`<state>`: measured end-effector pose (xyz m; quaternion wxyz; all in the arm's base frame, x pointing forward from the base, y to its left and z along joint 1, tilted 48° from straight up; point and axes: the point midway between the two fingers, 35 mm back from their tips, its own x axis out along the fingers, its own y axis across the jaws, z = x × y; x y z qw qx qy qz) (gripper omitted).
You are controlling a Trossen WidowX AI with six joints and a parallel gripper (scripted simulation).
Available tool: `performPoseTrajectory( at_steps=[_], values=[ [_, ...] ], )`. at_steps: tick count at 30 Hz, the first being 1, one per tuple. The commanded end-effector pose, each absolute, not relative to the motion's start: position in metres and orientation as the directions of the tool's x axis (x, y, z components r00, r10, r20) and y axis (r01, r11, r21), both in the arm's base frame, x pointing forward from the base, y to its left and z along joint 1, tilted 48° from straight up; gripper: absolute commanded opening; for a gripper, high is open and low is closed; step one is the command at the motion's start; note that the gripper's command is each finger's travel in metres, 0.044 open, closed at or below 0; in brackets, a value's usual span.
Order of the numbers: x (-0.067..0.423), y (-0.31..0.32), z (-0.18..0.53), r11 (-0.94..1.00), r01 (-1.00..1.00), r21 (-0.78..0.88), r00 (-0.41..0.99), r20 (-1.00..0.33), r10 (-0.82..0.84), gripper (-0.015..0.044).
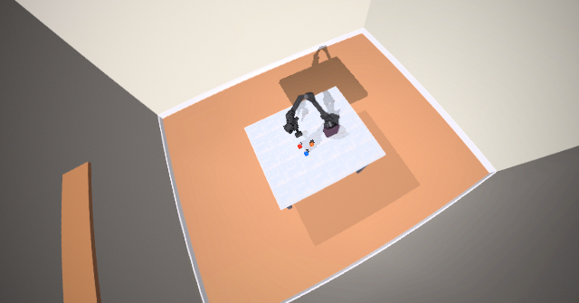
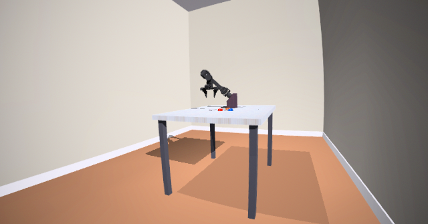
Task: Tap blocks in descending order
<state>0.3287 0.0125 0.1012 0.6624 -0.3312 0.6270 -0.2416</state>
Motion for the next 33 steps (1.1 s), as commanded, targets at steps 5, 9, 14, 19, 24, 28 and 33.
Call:
performPoseTrajectory(
  at_steps=[5,9,14,19,24,28,33],
  values=[
    [0.328,0.012,0.102,0.660,-0.103,-0.745,0.098,-0.667,-0.738,0.0400],
    [0.332,0.028,0.086,0.662,-0.103,-0.742,0.098,-0.670,-0.736,0.0400],
    [0.336,0.081,0.028,0.663,-0.102,-0.741,0.098,-0.671,-0.735,0.0400],
    [0.335,0.087,0.020,0.663,-0.102,-0.742,0.098,-0.670,-0.735,0.0400],
    [0.335,0.086,0.018,0.663,-0.102,-0.742,0.099,-0.671,-0.735,0.0374],
    [0.343,0.045,-0.019,0.663,-0.102,-0.742,0.099,-0.671,-0.735,0.0269],
    [0.343,0.027,-0.034,0.661,-0.101,-0.744,0.099,-0.668,-0.737,0.0138]
  ],
)
